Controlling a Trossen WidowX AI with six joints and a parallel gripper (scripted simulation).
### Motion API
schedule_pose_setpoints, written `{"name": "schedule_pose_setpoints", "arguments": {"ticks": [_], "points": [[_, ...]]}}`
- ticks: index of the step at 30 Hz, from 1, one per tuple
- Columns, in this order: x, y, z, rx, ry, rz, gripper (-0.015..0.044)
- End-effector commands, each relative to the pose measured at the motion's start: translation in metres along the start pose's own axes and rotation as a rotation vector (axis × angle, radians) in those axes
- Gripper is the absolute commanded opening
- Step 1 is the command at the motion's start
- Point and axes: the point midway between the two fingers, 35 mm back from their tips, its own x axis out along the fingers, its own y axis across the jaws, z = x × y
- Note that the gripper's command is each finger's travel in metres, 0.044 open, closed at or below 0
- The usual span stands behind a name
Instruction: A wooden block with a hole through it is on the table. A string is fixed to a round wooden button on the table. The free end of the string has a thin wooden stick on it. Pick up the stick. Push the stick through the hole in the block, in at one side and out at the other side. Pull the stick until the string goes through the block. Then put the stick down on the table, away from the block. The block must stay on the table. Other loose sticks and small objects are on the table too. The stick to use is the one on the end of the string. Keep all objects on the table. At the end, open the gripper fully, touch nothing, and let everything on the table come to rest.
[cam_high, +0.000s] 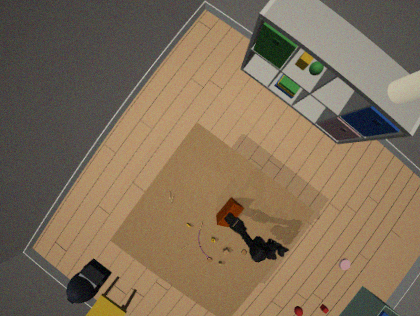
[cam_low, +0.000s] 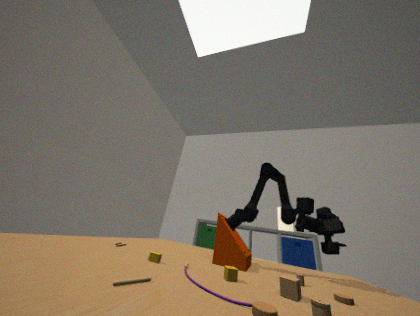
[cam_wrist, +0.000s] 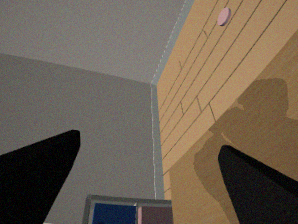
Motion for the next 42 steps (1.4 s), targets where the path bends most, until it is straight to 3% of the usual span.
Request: {"name": "schedule_pose_setpoints", "arguments": {"ticks": [1, 8, 15, 25, 31, 37, 42], "points": [[0.0, 0.0, 0.0, 0.0, 0.0, 0.0, 0.0426], [-0.003, -0.029, 0.021, -0.147, -0.032, -0.117, 0.044], [-0.039, -0.108, 0.083, -0.546, -0.011, -0.491, 0.044], [-0.138, -0.178, 0.158, -0.875, 0.147, -0.952, 0.044], [-0.227, -0.2, 0.192, -0.93, 0.263, -1.226, 0.044], [-0.315, -0.215, 0.183, -0.895, 0.509, -1.386, 0.044], [-0.366, -0.217, 0.165, -0.845, 0.672, -1.414, 0.044]]}}
